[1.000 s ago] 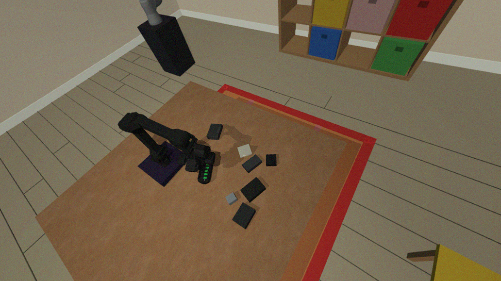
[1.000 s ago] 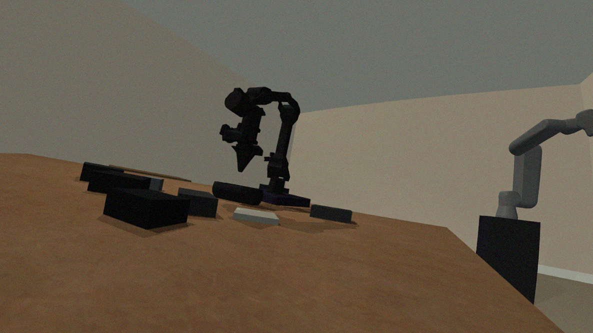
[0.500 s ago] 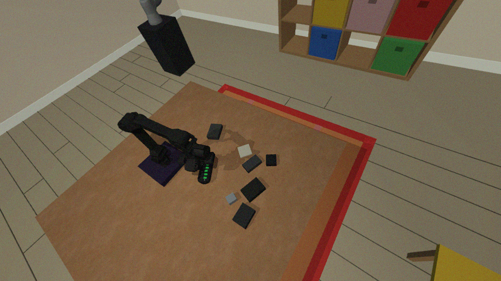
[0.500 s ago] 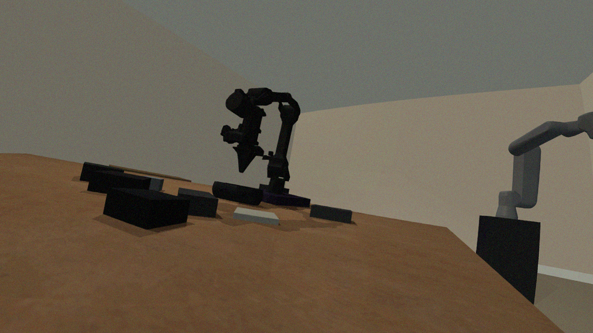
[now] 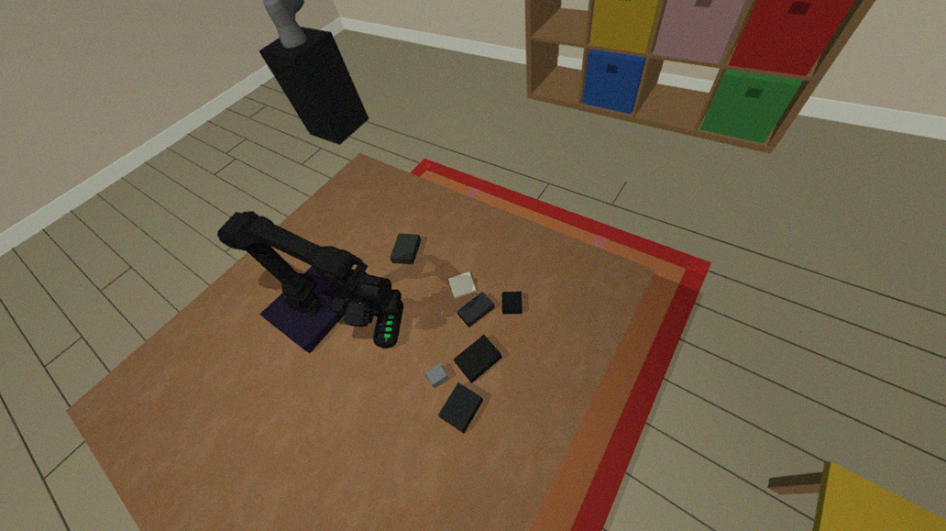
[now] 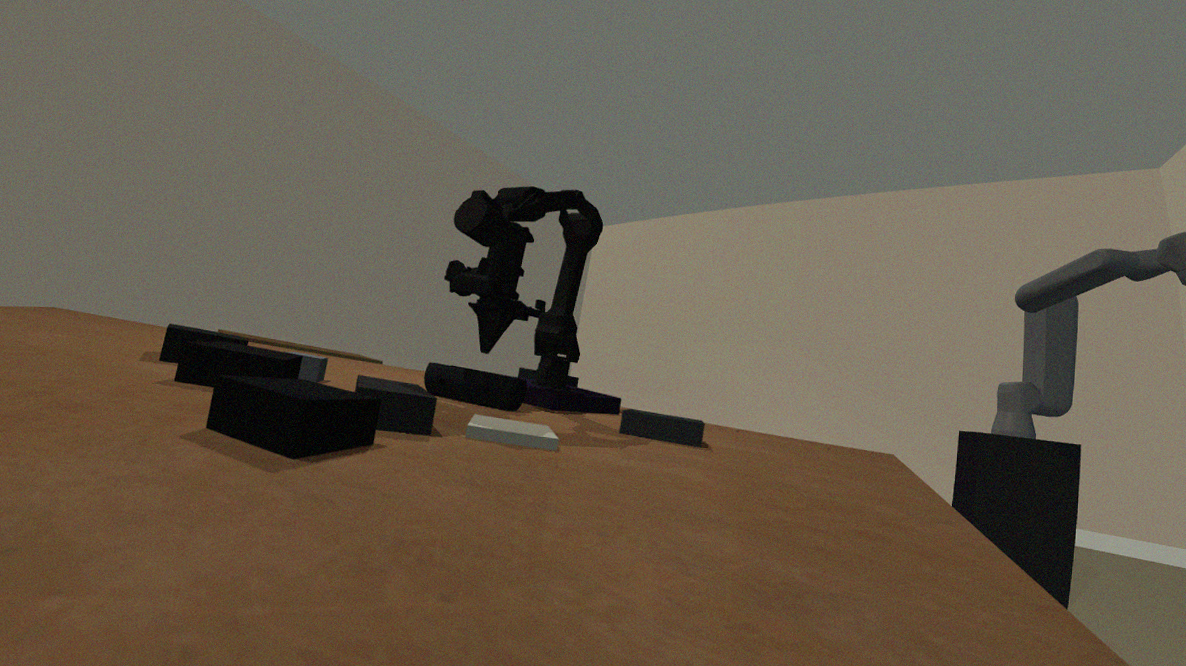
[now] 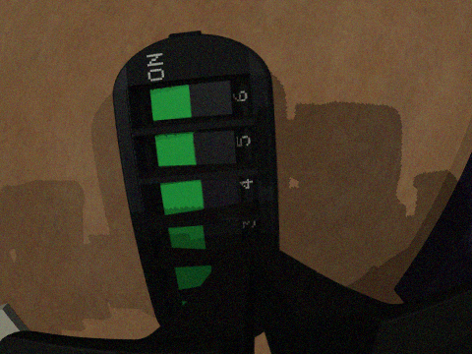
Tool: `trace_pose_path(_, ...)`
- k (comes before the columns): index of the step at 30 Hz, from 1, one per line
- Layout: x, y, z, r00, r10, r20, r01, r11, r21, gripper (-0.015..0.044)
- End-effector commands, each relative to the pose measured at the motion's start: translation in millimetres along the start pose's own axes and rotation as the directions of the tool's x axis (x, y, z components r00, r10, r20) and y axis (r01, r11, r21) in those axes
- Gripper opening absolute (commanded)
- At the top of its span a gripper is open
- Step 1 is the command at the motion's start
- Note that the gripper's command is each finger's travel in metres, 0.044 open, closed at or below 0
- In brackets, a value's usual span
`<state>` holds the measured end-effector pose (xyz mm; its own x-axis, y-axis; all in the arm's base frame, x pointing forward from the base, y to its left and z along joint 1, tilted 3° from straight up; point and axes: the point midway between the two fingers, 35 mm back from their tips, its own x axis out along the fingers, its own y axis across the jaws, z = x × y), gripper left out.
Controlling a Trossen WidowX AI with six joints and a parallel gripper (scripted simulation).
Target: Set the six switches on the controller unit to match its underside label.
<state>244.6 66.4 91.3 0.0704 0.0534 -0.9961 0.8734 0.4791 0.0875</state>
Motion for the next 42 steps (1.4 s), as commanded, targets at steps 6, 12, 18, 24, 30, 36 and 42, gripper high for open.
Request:
trace_pose_path(6,18,-28,-1,1.000,-0.009,-0.004,0.009,1.000,0.000,0.0000)
trace_pose_path(12,18,-27,-1,1.000,-0.014,-0.003,0.014,1.000,0.003,0.0000)
trace_pose_path(18,16,-27,-1,1.000,-0.014,-0.003,0.014,1.000,0.003,0.0026)
trace_pose_path(24,-32,-27,0,1.000,-0.015,-0.003,0.015,1.000,0.003,0.0184)
trace_pose_path(30,-32,-27,0,1.000,-0.015,-0.003,0.015,1.000,0.003,0.0236)
trace_pose_path(36,-32,-27,0,1.000,-0.015,-0.003,0.015,1.000,0.003,0.0079)
trace_pose_path(42,-32,-27,0,1.000,-0.015,-0.003,0.015,1.000,0.003,0.0000)
